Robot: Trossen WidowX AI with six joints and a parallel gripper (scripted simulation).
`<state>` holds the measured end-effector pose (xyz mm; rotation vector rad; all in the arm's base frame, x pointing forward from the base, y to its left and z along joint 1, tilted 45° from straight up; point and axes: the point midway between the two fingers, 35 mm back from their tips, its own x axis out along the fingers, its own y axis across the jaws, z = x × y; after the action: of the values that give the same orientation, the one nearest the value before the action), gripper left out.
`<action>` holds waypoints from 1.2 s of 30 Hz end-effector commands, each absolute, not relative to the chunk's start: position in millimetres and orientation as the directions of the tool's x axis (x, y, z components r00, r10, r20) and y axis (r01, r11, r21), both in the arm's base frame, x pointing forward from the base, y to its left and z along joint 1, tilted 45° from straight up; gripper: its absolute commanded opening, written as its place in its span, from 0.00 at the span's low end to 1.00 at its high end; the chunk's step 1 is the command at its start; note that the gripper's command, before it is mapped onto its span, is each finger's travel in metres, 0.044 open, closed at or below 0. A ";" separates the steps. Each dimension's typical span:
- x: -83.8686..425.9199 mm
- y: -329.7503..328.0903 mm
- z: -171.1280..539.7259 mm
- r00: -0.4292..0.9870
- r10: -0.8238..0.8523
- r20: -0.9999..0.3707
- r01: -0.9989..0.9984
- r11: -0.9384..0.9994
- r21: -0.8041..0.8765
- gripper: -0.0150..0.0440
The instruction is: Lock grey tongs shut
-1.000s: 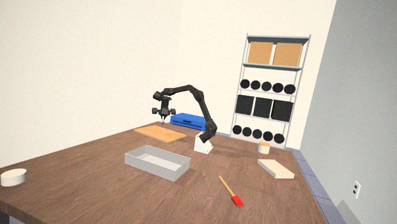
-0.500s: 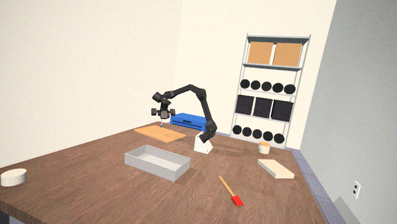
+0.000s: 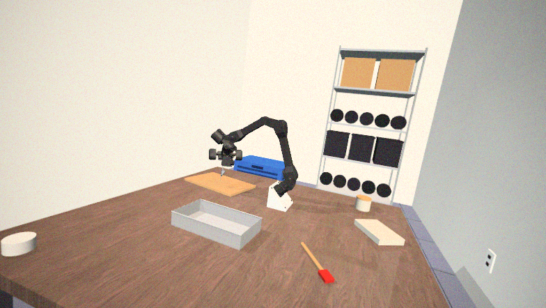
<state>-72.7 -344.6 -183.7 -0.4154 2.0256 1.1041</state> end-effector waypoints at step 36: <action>-62.5 -331.5 -150.2 -0.766 -0.157 -0.624 -0.574 0.606 0.552 0.00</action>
<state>-61.8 -331.5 -151.3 -0.5762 2.3012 1.0444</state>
